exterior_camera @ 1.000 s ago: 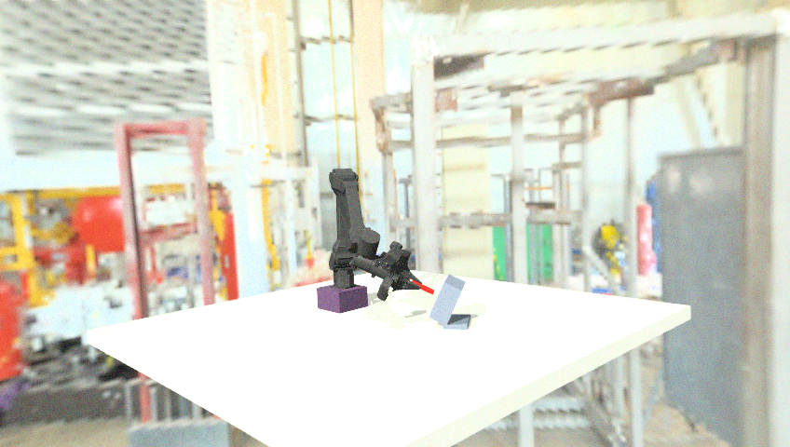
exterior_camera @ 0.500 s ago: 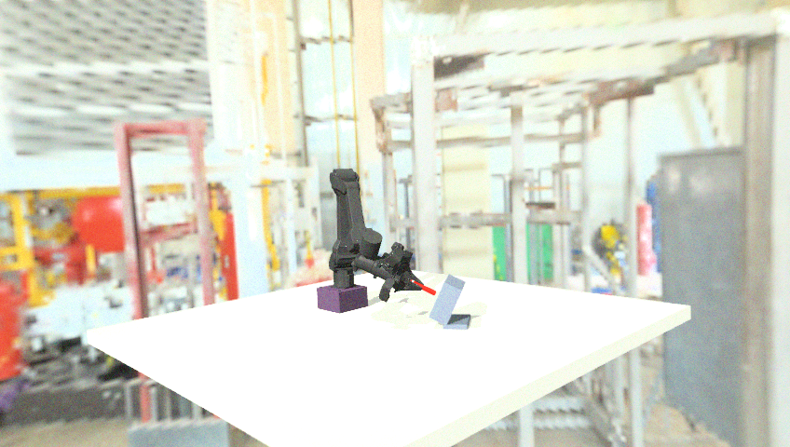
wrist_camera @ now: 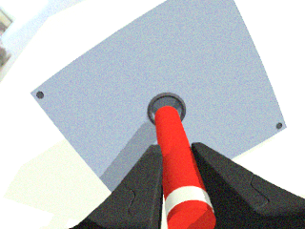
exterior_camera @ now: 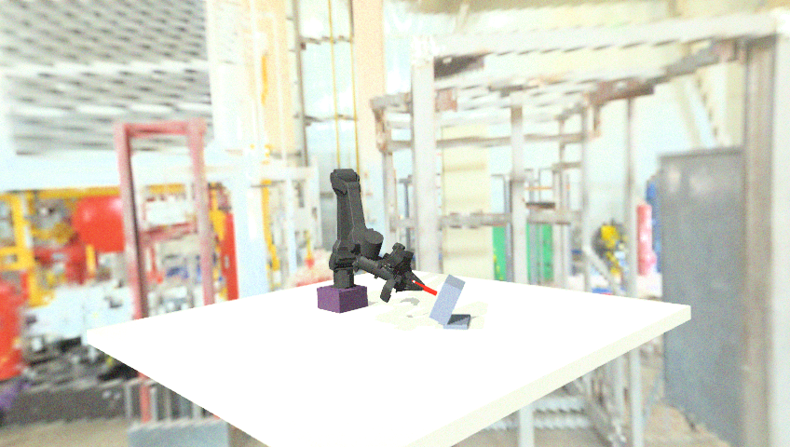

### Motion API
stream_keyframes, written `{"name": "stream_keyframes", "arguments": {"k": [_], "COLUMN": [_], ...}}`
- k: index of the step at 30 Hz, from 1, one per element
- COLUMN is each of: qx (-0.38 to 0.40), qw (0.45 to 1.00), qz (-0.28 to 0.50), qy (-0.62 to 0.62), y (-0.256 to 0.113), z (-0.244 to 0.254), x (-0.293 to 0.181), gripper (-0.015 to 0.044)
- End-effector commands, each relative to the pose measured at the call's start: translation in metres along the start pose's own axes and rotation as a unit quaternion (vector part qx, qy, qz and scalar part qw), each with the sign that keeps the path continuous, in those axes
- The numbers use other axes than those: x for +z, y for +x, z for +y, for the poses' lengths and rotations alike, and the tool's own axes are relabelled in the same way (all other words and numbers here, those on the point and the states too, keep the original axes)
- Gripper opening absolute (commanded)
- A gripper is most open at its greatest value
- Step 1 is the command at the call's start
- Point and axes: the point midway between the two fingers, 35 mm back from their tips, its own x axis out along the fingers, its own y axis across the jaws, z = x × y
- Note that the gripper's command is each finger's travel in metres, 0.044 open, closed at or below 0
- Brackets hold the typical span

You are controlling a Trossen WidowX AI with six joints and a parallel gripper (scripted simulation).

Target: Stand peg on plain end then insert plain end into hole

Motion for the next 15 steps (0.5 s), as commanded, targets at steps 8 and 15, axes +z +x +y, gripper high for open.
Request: {"name": "stream_keyframes", "arguments": {"k": [8, 15], "qx": [-0.001, -0.001], "qw": [1.000, 1.000], "qz": [-0.001, -0.001], "qy": [0.000, 0.000], "y": [0.0065, 0.0113], "z": [-0.0007, -0.0007], "x": [0.0016, 0.0018], "gripper": [0.0000, 0.0000]}}
